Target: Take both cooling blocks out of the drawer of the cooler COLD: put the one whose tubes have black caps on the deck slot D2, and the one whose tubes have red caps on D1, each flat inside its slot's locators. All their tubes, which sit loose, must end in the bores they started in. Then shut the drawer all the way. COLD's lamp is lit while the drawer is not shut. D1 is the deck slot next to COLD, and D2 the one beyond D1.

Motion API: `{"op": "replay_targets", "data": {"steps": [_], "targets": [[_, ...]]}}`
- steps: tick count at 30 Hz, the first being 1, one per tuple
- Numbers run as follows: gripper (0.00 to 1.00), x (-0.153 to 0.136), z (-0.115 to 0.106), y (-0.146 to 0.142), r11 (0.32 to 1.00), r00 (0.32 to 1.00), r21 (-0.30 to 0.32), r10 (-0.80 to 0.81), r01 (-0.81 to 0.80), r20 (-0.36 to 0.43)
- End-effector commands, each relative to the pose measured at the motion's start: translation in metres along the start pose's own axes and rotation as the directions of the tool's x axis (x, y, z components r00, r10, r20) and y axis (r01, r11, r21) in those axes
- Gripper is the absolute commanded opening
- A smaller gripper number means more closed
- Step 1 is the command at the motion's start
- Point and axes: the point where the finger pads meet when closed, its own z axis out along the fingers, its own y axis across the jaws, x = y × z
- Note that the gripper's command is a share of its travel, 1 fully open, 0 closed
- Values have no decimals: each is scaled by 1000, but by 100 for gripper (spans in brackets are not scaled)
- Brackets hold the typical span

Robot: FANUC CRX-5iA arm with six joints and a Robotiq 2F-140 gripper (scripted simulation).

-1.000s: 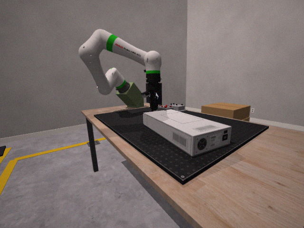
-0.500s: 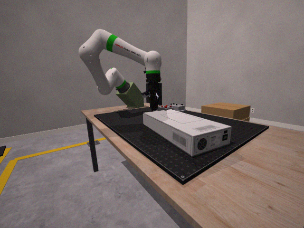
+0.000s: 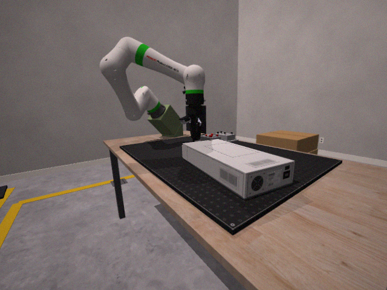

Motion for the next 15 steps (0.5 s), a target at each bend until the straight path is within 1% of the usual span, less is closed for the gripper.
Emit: {"op": "replay_targets", "data": {"steps": [1, 15], "targets": [[10, 0, -1, 1, 1000, 1000, 3, 0, 0, 1], [10, 0, -1, 20, 1000, 1000, 3, 0, 0, 1]]}}
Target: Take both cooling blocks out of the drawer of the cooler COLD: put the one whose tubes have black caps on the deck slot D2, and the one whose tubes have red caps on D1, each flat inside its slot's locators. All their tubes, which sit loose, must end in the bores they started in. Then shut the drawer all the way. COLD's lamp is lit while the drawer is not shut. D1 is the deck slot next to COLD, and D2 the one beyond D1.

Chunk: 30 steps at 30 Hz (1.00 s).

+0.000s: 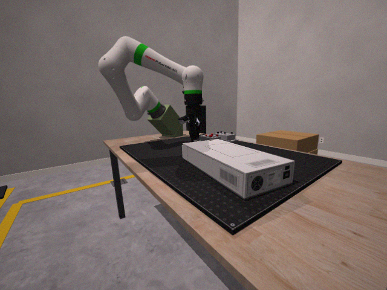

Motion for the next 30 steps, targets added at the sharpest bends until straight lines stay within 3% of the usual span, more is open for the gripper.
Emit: {"op": "replay_targets", "data": {"steps": [1, 30], "targets": [[10, 0, -1, 4, 1000, 1000, 2, 0, 0, 1], [10, 0, -2, 22, 1000, 1000, 2, 0, 0, 1]]}}
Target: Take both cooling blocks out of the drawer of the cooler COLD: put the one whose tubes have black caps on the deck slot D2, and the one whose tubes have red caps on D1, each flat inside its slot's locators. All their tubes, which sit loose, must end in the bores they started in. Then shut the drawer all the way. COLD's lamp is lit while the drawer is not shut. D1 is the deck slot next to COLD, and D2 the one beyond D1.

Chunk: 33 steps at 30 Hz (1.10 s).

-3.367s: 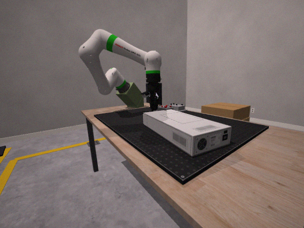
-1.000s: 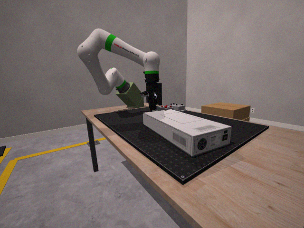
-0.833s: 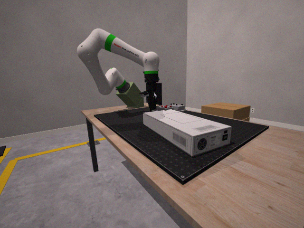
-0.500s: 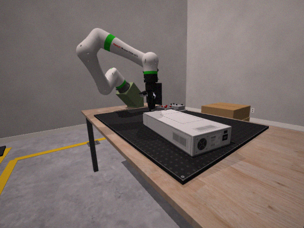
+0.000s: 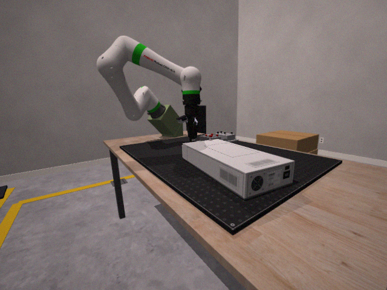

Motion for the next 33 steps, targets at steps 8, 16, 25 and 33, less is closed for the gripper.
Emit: {"op": "replay_targets", "data": {"steps": [8, 16, 25, 33], "targets": [[10, 0, -10, -1, 1000, 1000, 2, 0, 0, 1], [10, 0, -21, -1, 1000, 1000, 2, 0, 0, 1], [10, 0, -30, -1, 1000, 1000, 2, 0, 0, 1], [10, 0, -41, -1, 1000, 1000, 2, 0, 0, 1]]}}
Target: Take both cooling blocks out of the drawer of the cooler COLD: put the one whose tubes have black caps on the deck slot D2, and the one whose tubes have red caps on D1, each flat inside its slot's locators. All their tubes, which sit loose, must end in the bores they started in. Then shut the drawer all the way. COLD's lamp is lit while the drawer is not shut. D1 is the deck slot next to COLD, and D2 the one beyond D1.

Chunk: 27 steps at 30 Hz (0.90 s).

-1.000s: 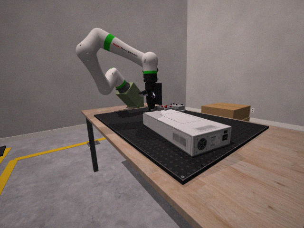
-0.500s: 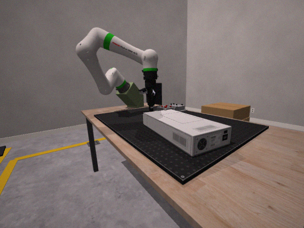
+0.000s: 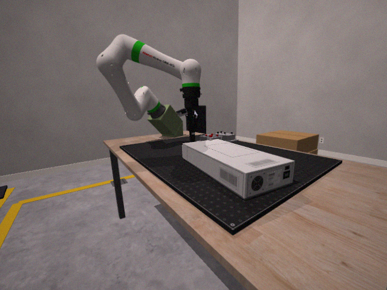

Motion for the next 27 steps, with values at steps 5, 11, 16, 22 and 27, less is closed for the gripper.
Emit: {"op": "replay_targets", "data": {"steps": [5, 11, 16, 22, 27], "targets": [[10, 0, -11, -1, 1000, 1000, 2, 0, 0, 1], [10, 0, -16, -1, 1000, 1000, 2, 0, 0, 1], [10, 0, -23, -1, 1000, 1000, 2, 0, 0, 1], [10, 0, -31, -1, 1000, 1000, 2, 0, 0, 1], [10, 0, -35, -1, 1000, 1000, 2, 0, 0, 1]]}}
